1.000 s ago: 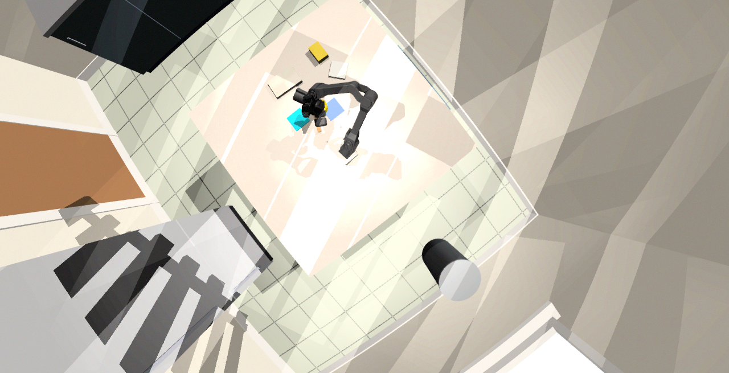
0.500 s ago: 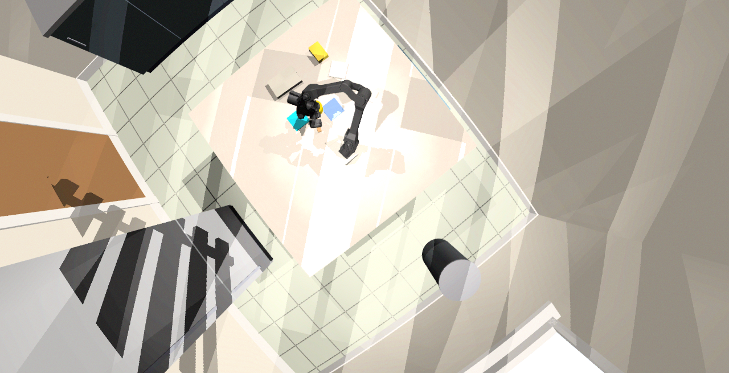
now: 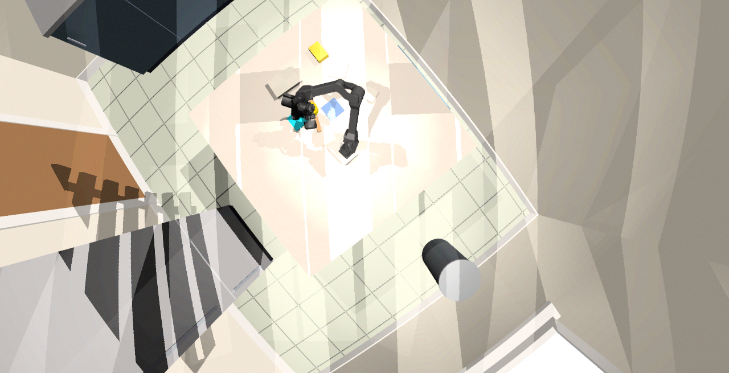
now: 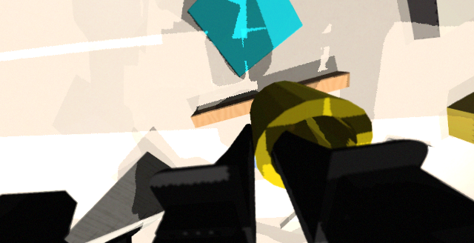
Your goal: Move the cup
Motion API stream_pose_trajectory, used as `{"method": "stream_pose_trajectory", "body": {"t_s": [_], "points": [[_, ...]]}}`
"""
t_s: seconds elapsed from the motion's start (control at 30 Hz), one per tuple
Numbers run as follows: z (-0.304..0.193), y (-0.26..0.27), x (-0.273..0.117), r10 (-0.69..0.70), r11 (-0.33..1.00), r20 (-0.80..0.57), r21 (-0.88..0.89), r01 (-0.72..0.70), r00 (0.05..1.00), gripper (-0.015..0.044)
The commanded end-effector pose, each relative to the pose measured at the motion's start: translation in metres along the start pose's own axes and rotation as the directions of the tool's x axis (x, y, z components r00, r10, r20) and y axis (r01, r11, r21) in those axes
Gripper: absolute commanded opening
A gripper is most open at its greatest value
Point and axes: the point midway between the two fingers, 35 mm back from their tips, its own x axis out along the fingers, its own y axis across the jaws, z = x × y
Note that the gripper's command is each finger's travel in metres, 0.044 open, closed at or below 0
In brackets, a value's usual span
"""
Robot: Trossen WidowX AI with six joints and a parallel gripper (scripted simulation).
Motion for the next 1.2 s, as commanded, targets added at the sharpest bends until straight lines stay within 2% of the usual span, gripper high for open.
{"method": "stream_pose_trajectory", "body": {"t_s": [0.0, 1.17], "points": [[0.01, 0.003, 0.001, 0.004, 1.0, -0.003, -0.001, -0.004, 1.0, 0.0], [0.076, 0.012, -0.001, 0.004, 1.0, 0.001, 0.0, -0.004, 1.0, 0.0]]}}
